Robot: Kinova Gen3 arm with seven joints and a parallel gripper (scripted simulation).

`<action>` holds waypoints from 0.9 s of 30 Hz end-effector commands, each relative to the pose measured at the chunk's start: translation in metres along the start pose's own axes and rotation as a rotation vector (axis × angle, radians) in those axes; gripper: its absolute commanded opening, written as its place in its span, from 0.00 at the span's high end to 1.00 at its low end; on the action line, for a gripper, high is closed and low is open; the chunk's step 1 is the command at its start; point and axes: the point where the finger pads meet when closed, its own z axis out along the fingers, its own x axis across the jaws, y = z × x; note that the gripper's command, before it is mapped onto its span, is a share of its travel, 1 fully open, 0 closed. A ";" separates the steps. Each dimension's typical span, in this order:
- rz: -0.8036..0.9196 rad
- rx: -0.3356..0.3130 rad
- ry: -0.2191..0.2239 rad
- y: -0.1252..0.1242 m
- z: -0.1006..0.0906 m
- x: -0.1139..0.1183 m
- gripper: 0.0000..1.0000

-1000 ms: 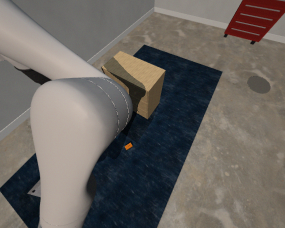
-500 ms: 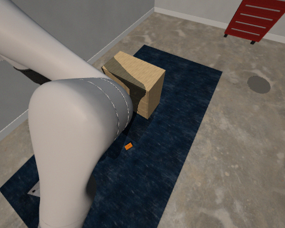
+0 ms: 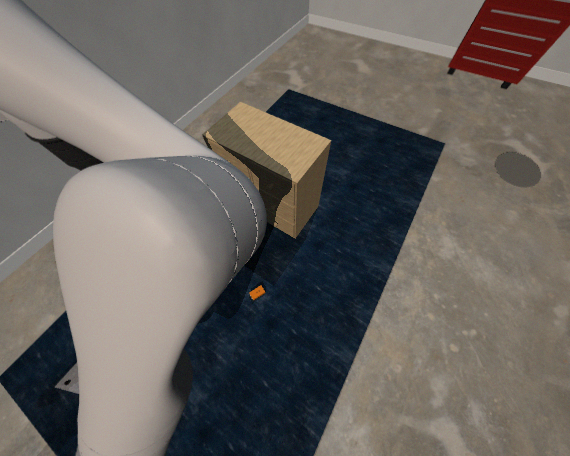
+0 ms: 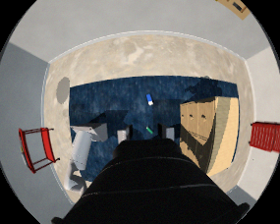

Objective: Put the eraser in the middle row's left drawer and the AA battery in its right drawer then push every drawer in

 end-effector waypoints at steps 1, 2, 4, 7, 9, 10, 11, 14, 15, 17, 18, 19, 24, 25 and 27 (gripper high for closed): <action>0.000 0.001 0.002 0.000 -0.001 0.000 0.00; 0.000 0.001 0.002 0.000 -0.001 0.000 0.00; 0.000 0.001 0.002 0.000 -0.001 0.000 0.00; 0.000 0.001 0.002 0.000 -0.001 0.000 0.00; 0.000 0.001 0.002 0.000 -0.001 0.000 0.00; 0.000 0.001 0.002 0.000 -0.001 0.000 0.00; 0.000 0.001 0.002 0.000 -0.001 0.000 0.00; 0.000 0.001 0.002 0.000 -0.001 0.000 0.00; 0.000 0.001 0.002 0.000 -0.001 0.000 0.00; 0.000 0.001 0.002 0.000 -0.001 0.000 0.00; 0.000 0.001 0.002 0.000 -0.001 0.000 0.00; 0.000 0.001 0.002 0.000 -0.001 0.000 0.00; 0.007 0.001 0.001 0.000 0.000 0.000 0.00; 0.012 0.001 0.000 0.000 0.000 0.000 0.00; 0.018 0.001 0.000 -0.001 0.001 0.000 0.00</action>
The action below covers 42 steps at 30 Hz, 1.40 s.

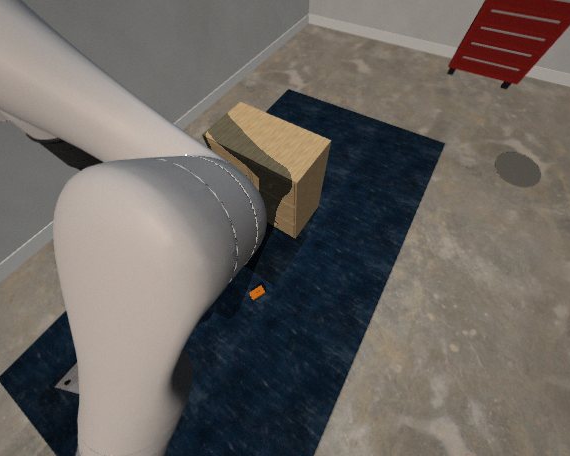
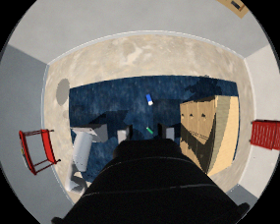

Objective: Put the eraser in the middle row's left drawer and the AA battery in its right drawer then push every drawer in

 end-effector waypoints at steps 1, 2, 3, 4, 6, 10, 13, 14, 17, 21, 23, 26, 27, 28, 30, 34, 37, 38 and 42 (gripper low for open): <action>0.002 0.000 0.001 0.000 0.000 0.000 0.00; 0.010 0.000 0.000 0.000 0.001 0.000 0.00; 0.020 0.000 -0.001 -0.001 0.002 0.000 0.00; 0.032 0.000 -0.002 -0.001 0.003 0.001 0.00; 0.063 -0.001 -0.005 -0.002 0.006 0.001 0.00; 0.152 -0.004 -0.012 -0.005 0.014 0.004 0.00; 0.243 -0.007 -0.018 -0.007 0.023 0.006 0.00; 0.277 -0.008 -0.020 -0.008 0.026 0.007 0.00; 0.352 -0.010 -0.024 -0.010 0.033 0.009 0.00; 0.477 -0.014 -0.029 -0.011 0.044 0.013 0.00; 0.566 -0.016 -0.031 -0.012 0.052 0.015 0.00; 0.708 -0.019 -0.032 -0.012 0.064 0.020 0.00; 0.756 -0.020 -0.032 -0.012 0.068 0.022 0.00; 0.804 -0.020 -0.032 -0.012 0.071 0.023 0.00; 0.901 -0.021 -0.030 -0.011 0.079 0.026 0.00; 1.041 -0.020 -0.026 -0.010 0.089 0.031 0.00; 1.130 -0.018 -0.022 -0.008 0.095 0.035 0.00; 1.172 -0.017 -0.020 -0.007 0.098 0.036 0.00; 1.324 -0.011 -0.012 -0.004 0.107 0.042 0.00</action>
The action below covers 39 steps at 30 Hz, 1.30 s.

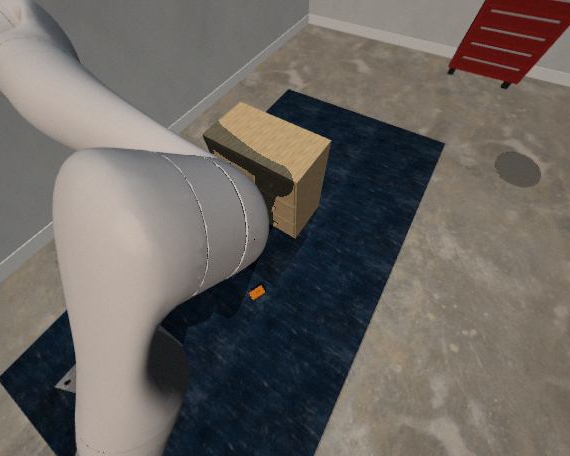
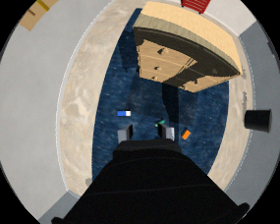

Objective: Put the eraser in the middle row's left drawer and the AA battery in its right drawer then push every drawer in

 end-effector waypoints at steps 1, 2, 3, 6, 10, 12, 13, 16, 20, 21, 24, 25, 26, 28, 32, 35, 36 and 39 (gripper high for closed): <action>0.068 0.010 0.005 -0.001 0.004 0.003 0.00; 0.099 0.013 0.005 -0.002 0.006 0.004 0.00; 0.127 0.015 0.005 -0.003 0.007 0.005 0.00; 0.196 0.022 0.005 -0.005 0.011 0.008 0.00; 0.231 0.025 0.005 -0.006 0.013 0.009 0.00; 0.255 0.028 0.005 -0.007 0.014 0.010 0.00; 0.264 0.029 0.005 -0.007 0.015 0.011 0.00; 0.280 0.031 0.005 -0.007 0.016 0.011 0.00; 0.284 0.031 0.005 -0.008 0.016 0.012 0.00; 0.284 0.031 0.005 -0.008 0.016 0.012 0.00; 0.284 0.031 0.005 -0.008 0.016 0.012 0.00; 0.284 0.031 0.005 -0.008 0.016 0.012 0.00; 0.284 0.031 0.005 -0.008 0.016 0.012 0.00; 0.284 0.032 0.005 -0.008 0.016 0.012 0.00; 0.284 0.033 0.005 -0.008 0.016 0.012 0.00; 0.284 0.035 0.005 -0.008 0.016 0.012 0.00; 0.284 0.036 0.006 -0.008 0.016 0.012 0.00; 0.284 0.039 0.006 -0.008 0.017 0.012 0.00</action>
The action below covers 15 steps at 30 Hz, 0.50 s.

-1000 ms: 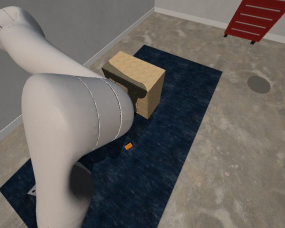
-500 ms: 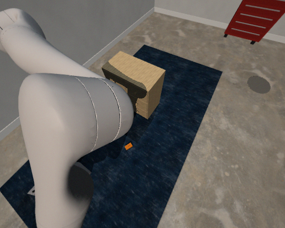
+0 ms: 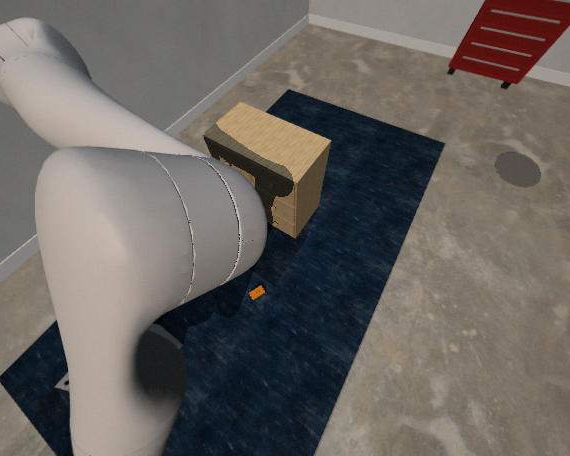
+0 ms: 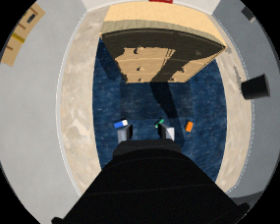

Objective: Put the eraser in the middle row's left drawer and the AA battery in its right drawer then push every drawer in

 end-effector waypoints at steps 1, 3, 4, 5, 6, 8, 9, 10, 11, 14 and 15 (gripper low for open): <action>-0.001 0.005 -0.001 0.000 -0.001 0.000 0.00; -0.001 0.008 -0.001 0.000 0.000 0.000 0.00; -0.001 0.008 -0.001 0.000 0.000 0.000 0.00; -0.001 0.008 -0.001 0.000 0.000 0.000 0.00; -0.001 0.010 -0.001 0.000 0.000 0.000 0.00; -0.001 0.015 -0.001 -0.001 0.000 0.000 0.00; -0.001 0.017 -0.001 -0.001 0.000 0.000 0.00; -0.001 0.020 -0.001 -0.001 0.001 0.000 0.00; -0.001 0.023 -0.001 -0.001 0.001 0.000 0.00; 0.000 0.033 -0.001 -0.002 0.002 0.000 0.00; 0.000 0.036 -0.001 -0.002 0.002 0.000 0.00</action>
